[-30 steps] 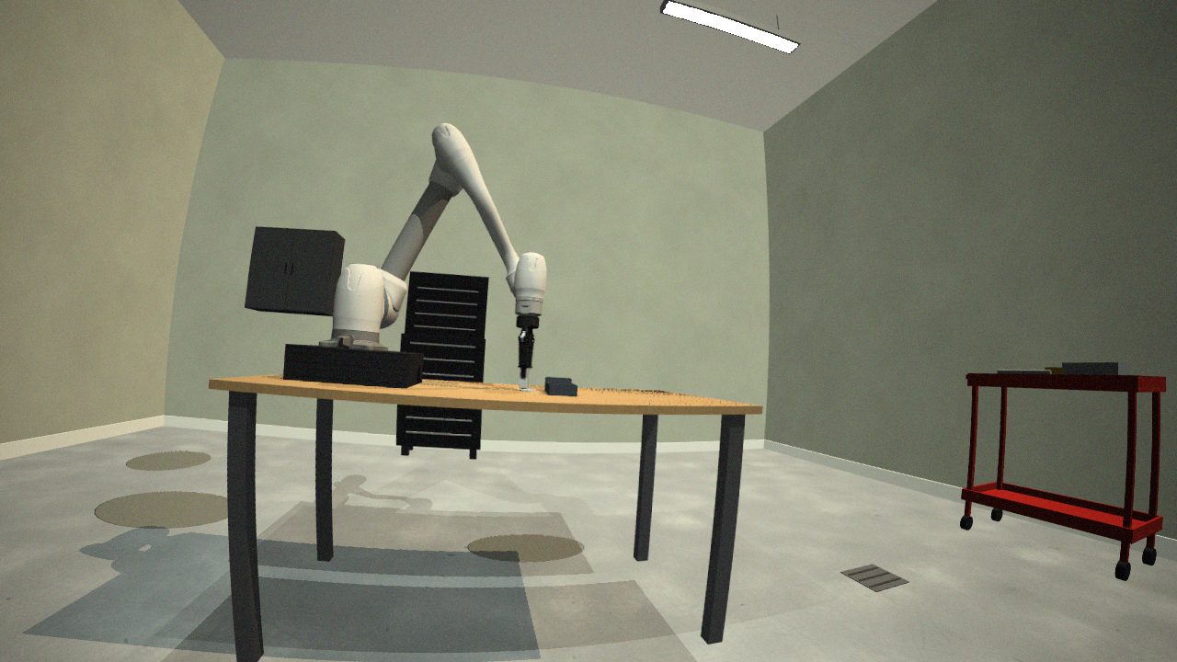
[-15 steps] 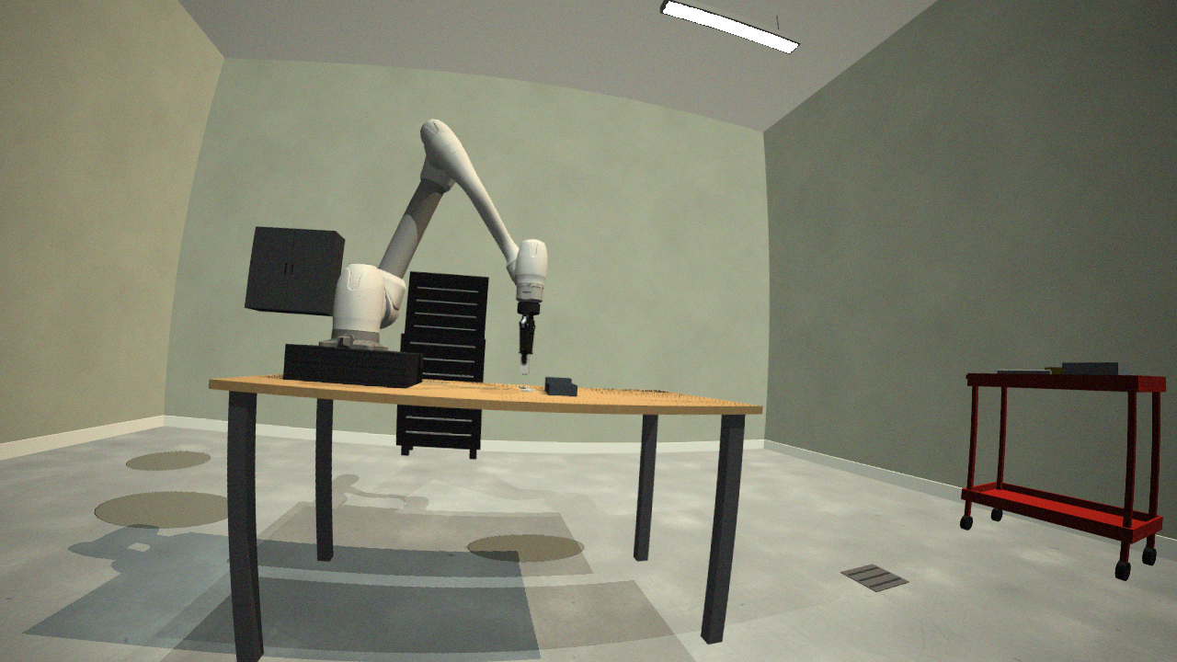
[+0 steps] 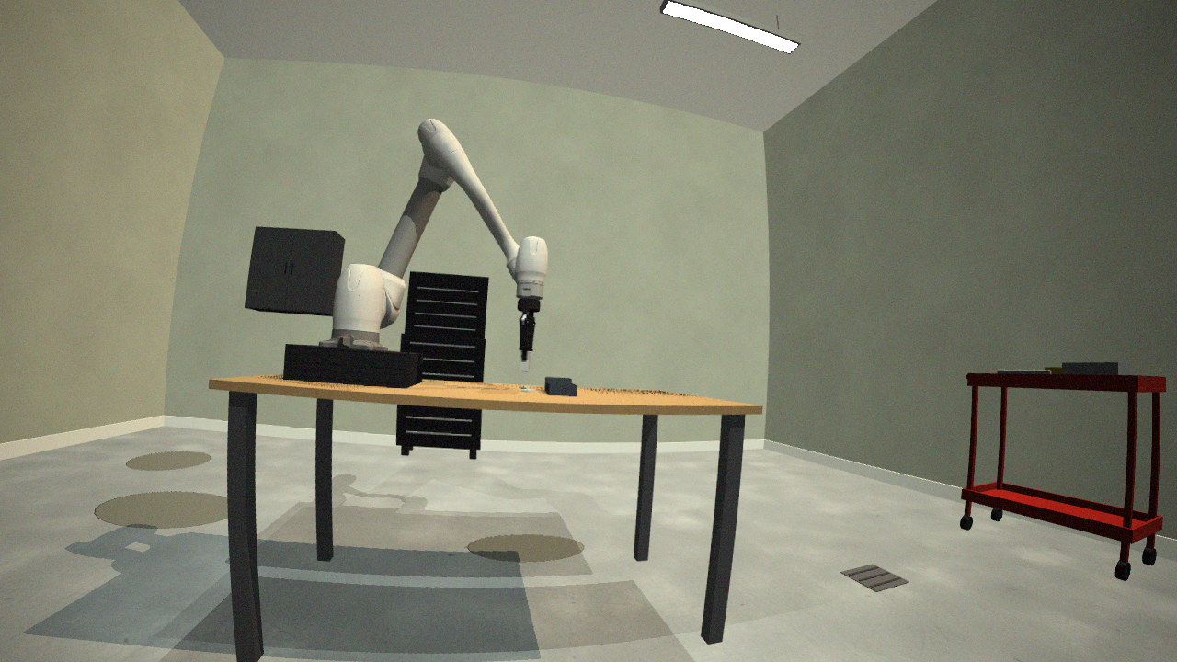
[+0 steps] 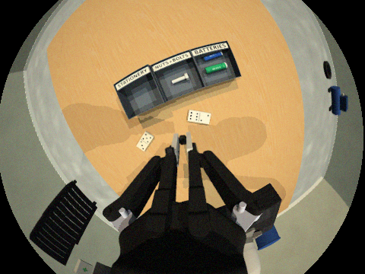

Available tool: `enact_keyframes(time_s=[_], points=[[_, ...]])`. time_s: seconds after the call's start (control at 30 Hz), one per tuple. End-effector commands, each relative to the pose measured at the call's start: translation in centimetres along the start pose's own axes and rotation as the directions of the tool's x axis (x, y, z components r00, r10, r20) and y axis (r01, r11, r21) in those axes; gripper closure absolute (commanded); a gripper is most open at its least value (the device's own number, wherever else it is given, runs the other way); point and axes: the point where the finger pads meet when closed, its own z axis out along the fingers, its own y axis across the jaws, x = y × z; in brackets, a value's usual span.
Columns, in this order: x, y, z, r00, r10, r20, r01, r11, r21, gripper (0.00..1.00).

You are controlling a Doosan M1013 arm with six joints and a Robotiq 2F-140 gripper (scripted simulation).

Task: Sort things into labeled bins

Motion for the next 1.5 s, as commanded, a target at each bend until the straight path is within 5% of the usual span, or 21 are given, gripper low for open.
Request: enact_keyframes(time_s=[0.0,0.23,0.43,0.77,1.47], points=[[0.0,0.0,-0.3,1.0,0.0,0.0,0.0,1.0,0.0,0.92],[3.2,0.2,-0.3,1.0,0.0,0.0,0.0,1.0,0.0,0.92],[6.8,0.3,-0.3,0.969,-0.247,0.0,0.247,0.969,0.0,0.92],[11.4,0.6,-0.3,0.967,-0.255,0.0,0.255,0.967,0.0,0.92],[11.4,0.6,0.5,0.967,-0.255,0.0,0.255,0.967,0.0,0.92]])
